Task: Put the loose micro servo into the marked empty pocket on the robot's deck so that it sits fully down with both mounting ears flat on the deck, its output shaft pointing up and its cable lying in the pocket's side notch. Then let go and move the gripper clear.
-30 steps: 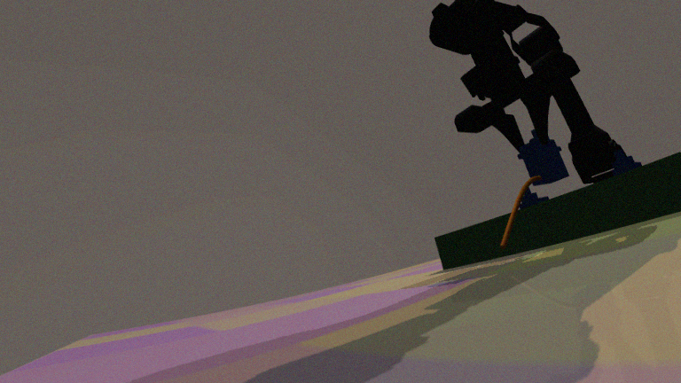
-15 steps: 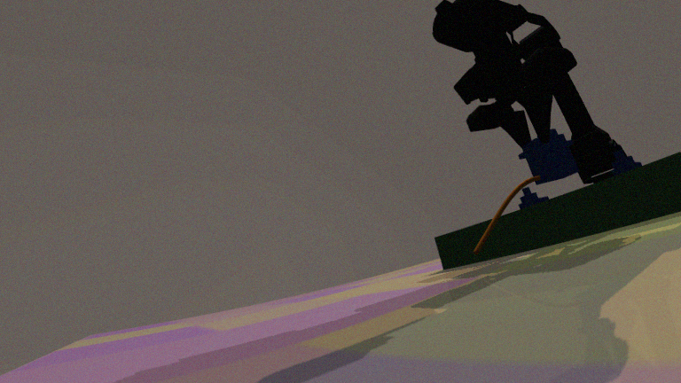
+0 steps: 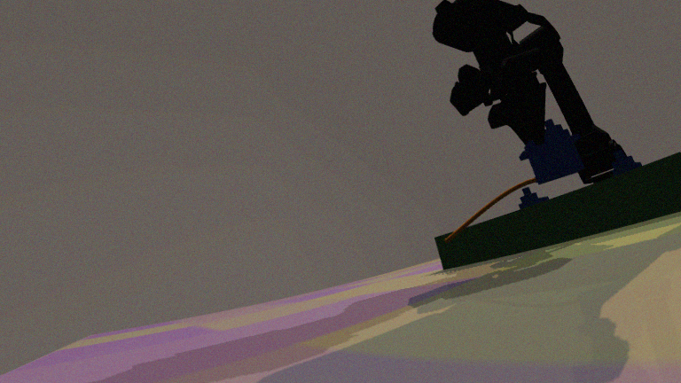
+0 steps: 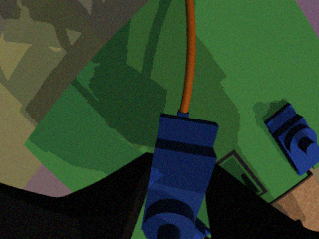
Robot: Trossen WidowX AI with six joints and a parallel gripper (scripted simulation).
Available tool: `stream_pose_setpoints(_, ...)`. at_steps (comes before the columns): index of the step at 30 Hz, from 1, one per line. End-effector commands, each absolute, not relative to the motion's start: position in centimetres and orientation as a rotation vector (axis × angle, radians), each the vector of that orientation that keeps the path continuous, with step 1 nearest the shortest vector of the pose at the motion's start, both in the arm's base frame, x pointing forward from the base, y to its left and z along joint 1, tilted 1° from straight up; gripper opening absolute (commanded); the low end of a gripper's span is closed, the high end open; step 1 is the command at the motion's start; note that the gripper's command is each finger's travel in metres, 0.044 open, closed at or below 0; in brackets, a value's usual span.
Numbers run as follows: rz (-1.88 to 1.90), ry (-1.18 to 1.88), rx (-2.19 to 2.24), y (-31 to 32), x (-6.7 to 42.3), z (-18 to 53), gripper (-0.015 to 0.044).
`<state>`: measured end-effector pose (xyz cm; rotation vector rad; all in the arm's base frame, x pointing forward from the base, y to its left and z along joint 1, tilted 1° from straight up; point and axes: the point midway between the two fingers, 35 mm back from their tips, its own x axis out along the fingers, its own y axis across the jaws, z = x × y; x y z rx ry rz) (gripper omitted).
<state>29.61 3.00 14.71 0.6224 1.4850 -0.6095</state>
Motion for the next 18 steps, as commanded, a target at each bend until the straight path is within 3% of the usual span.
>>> stream_pose_setpoints(1,-0.716,1.451,0.733,3.05,29.62,14.73,0.0000)
stream_pose_setpoints(18,-1.164,1.241,1.180,3.05,29.62,14.73,0.0000)
